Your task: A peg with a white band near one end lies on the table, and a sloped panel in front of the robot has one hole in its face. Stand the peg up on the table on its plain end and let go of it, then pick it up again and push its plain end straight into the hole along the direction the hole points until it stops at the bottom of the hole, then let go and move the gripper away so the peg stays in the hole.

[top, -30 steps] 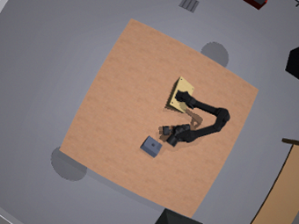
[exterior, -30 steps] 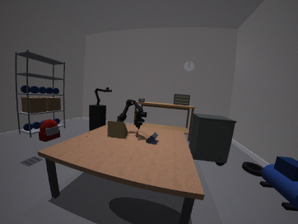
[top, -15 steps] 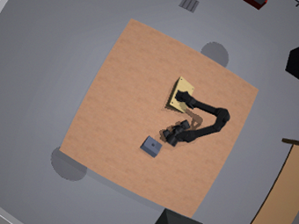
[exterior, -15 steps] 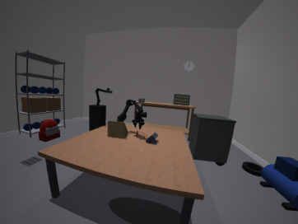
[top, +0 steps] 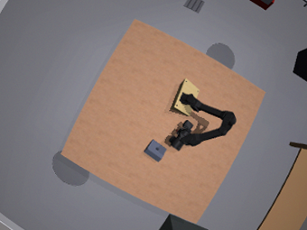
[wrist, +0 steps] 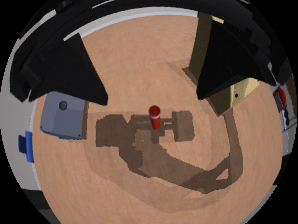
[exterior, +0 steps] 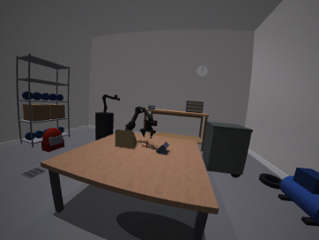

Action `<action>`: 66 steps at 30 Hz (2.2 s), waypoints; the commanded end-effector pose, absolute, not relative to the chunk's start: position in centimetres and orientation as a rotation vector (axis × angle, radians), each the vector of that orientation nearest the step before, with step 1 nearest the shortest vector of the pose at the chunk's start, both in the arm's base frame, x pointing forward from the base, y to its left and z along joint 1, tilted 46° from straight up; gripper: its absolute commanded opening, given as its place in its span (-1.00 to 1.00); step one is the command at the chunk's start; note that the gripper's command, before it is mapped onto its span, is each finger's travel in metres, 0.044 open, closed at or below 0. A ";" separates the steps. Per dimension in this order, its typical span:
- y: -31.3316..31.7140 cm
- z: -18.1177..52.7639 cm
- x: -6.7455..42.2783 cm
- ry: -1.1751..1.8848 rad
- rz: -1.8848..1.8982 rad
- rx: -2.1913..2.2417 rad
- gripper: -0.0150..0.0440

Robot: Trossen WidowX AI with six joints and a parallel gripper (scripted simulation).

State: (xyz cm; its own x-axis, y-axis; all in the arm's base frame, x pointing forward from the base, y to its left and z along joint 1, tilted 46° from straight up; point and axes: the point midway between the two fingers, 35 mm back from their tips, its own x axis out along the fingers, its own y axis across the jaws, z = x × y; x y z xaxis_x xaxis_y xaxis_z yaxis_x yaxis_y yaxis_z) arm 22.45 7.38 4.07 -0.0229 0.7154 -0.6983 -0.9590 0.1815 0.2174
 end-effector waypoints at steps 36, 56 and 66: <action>7.9 3.7 22.4 0.063 1.715 -1.119 1.00; 8.2 3.4 22.4 -0.393 1.779 -1.482 1.00; 8.6 2.9 22.4 -0.408 1.781 -1.495 1.00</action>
State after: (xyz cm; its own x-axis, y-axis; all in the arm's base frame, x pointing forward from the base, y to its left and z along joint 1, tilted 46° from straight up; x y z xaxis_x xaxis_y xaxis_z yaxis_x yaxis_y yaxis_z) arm 22.59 8.28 3.18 -0.0178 0.7156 -0.6983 -0.3410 -0.6608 -0.6686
